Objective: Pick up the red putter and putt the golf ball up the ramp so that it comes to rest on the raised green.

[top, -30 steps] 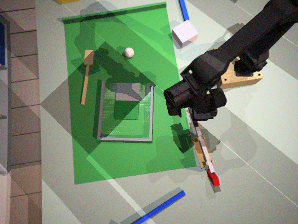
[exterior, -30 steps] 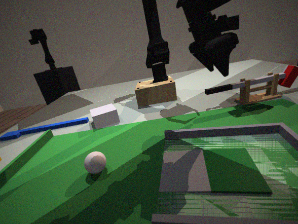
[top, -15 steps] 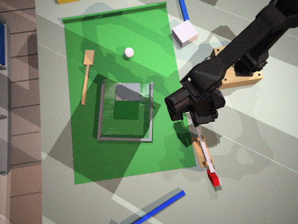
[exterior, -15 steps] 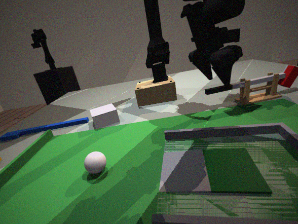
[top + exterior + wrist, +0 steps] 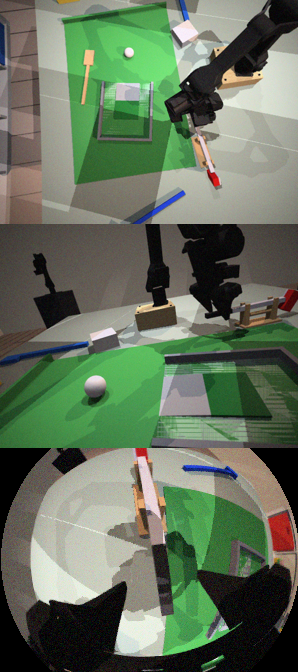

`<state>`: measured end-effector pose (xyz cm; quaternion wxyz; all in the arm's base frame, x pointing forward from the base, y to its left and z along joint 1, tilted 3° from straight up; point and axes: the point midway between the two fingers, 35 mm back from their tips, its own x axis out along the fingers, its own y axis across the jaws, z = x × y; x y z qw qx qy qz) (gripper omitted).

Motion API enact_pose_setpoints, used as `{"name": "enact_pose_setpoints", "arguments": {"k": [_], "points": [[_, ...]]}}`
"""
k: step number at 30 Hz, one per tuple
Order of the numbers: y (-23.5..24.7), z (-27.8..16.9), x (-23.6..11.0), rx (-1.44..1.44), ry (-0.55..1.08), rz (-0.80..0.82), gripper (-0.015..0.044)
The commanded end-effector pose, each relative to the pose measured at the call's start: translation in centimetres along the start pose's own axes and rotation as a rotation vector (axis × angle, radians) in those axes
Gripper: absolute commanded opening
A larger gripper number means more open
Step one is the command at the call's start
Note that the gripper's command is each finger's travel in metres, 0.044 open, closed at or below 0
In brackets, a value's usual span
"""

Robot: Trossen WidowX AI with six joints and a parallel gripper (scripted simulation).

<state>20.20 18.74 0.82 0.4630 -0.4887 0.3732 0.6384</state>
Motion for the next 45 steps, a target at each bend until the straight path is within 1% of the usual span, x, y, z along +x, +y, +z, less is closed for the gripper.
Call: {"name": "enact_pose_setpoints", "arguments": {"k": [1,15,21,37,40,45], "points": [[0.0,-0.2,0.4,-0.003,0.006,0.001,0.044],[0.1,-0.8,2.4,-0.003,0.006,0.001,0.044],[0.1,-0.8,2.5,-0.003,0.006,0.001,0.044],[-0.1,-0.6,2.3,-0.001,-0.001,-0.003,0.002],[-0.1,-0.6,2.3,-0.001,-0.001,-0.003,0.0],[-0.1,-0.5,2.0,-0.001,-0.001,-0.003,0.0]]}}
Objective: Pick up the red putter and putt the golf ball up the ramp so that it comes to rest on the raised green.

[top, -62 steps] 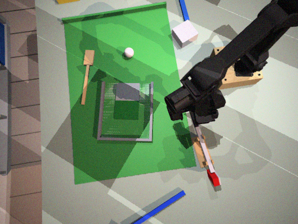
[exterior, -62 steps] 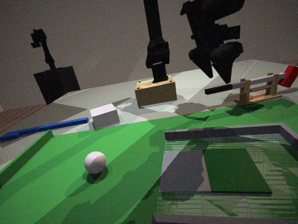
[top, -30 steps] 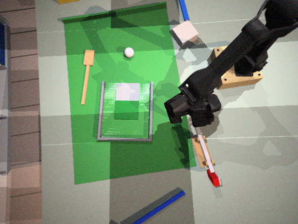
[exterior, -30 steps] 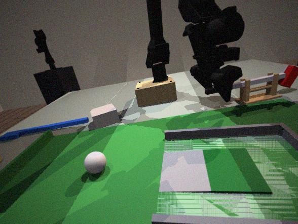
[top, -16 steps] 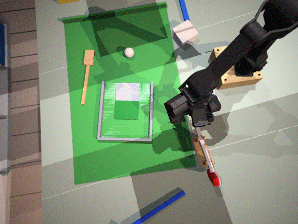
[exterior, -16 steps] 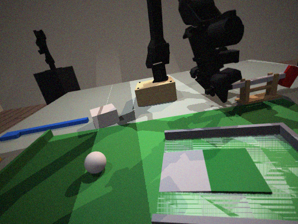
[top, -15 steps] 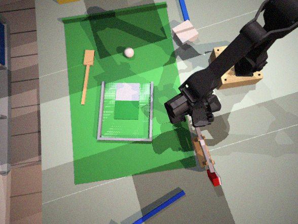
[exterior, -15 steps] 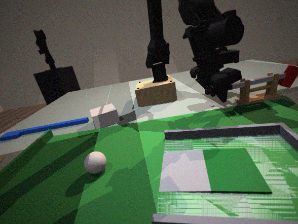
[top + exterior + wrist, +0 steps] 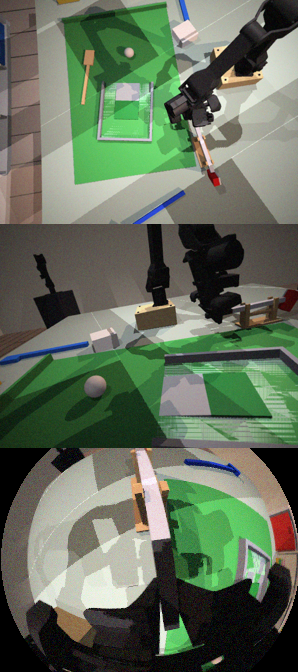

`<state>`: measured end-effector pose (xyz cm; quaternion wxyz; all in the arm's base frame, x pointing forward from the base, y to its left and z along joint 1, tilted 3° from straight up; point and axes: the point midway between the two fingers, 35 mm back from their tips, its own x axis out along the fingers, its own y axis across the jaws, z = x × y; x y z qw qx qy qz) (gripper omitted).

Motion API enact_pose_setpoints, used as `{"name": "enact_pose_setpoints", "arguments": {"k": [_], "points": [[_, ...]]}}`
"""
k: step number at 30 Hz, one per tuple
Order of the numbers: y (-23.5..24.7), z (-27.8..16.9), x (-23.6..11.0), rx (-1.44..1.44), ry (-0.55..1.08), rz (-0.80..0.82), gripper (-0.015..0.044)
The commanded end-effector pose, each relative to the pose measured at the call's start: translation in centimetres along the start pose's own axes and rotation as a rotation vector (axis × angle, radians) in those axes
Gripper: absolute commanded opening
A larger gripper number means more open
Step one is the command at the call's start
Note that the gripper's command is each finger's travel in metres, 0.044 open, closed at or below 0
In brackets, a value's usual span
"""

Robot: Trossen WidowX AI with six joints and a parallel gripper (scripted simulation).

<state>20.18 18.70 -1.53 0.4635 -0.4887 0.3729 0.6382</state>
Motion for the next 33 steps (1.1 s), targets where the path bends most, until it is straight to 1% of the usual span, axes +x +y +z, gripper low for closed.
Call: {"name": "enact_pose_setpoints", "arguments": {"k": [1,4,14,16,20,21,22,33], "points": [[-0.2,0.2,-0.6,-0.001,-0.001,-0.002,0.0],[-0.4,0.7,-2.0,-0.001,-0.001,-0.002,0.0],[-0.2,2.5,-8.7,0.0,-0.001,-0.001,0.0],[-0.1,2.7,-9.6,0.0,0.0,-0.001,0.0],[-0.1,2.7,-9.7,0.0,0.0,-0.001,0.0],[-0.2,2.3,-8.9,0.003,0.009,-0.001,0.0],[-0.4,2.1,-9.0,0.017,0.011,-0.004,0.0],[-2.7,-3.2,-10.9,0.326,0.051,-0.059,0.0]]}}
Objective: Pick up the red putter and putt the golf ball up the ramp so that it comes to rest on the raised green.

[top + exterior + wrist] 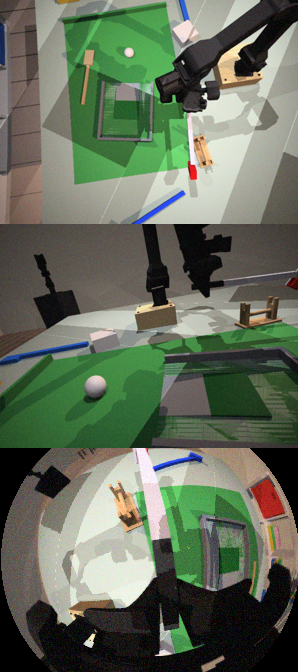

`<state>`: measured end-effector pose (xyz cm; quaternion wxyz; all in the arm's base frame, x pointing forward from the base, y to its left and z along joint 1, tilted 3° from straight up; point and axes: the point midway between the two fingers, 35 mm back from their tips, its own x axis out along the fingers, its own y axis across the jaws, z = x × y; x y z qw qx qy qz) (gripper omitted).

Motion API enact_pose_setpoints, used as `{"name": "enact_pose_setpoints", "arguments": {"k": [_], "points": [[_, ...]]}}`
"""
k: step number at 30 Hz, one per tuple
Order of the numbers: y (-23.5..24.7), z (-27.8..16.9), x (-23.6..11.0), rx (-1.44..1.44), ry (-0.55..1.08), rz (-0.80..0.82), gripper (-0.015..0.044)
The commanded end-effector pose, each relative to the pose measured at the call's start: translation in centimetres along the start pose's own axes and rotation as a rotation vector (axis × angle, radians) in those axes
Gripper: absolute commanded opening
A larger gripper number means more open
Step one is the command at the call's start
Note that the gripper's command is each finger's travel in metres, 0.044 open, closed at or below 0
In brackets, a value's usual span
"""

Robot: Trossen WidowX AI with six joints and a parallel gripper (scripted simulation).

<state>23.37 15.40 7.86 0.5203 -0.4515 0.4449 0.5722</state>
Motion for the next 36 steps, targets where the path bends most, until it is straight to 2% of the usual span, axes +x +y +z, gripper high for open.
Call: {"name": "enact_pose_setpoints", "arguments": {"k": [1,19,36], "points": [[-1.5,-1.8,-0.9,0.124,0.012,-0.027,0.0],[-4.7,-11.1,-3.9,0.641,0.07,-0.107,0.0],[-4.4,-20.6,-6.8,1.132,0.12,-0.174,0.0]]}}
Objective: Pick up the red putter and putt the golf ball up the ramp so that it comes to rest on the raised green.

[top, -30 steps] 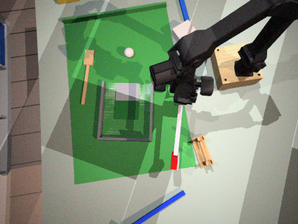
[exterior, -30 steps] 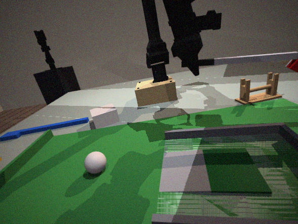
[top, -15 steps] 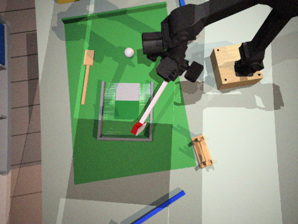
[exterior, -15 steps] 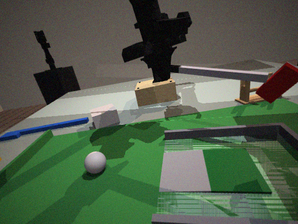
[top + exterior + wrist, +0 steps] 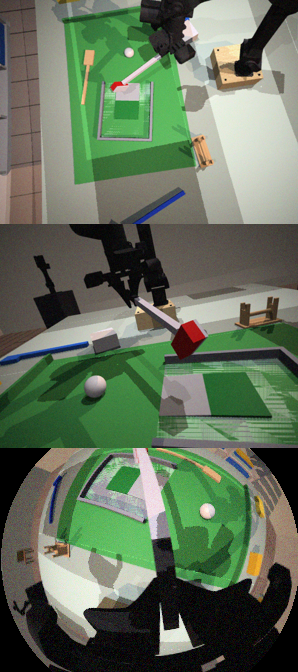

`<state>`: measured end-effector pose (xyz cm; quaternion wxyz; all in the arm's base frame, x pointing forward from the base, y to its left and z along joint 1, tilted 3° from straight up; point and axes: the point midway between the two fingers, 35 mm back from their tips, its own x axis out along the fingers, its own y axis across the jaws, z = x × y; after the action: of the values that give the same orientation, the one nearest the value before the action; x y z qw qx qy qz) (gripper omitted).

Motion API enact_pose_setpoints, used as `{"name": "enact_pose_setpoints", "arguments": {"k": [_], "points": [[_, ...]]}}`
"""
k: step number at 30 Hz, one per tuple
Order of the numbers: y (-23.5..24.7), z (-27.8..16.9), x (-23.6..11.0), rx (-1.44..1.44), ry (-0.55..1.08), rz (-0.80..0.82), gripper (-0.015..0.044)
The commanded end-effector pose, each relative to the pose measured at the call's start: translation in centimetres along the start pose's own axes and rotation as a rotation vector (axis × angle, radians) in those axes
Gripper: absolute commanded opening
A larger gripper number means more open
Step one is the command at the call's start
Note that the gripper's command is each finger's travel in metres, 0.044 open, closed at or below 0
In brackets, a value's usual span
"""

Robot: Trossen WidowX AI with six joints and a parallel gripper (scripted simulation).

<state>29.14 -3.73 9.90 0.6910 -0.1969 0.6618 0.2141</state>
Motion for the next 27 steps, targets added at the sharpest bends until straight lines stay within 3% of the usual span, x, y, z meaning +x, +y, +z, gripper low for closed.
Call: {"name": "enact_pose_setpoints", "arguments": {"k": [1,17,27], "points": [[-2.1,-1.5,-0.6,0.129,0.009,-0.023,0.0],[-7.9,-8.7,-2.0,0.586,0.062,-0.08,0.0],[-8.2,-9.1,-1.4,0.605,0.064,-0.082,0.0]]}}
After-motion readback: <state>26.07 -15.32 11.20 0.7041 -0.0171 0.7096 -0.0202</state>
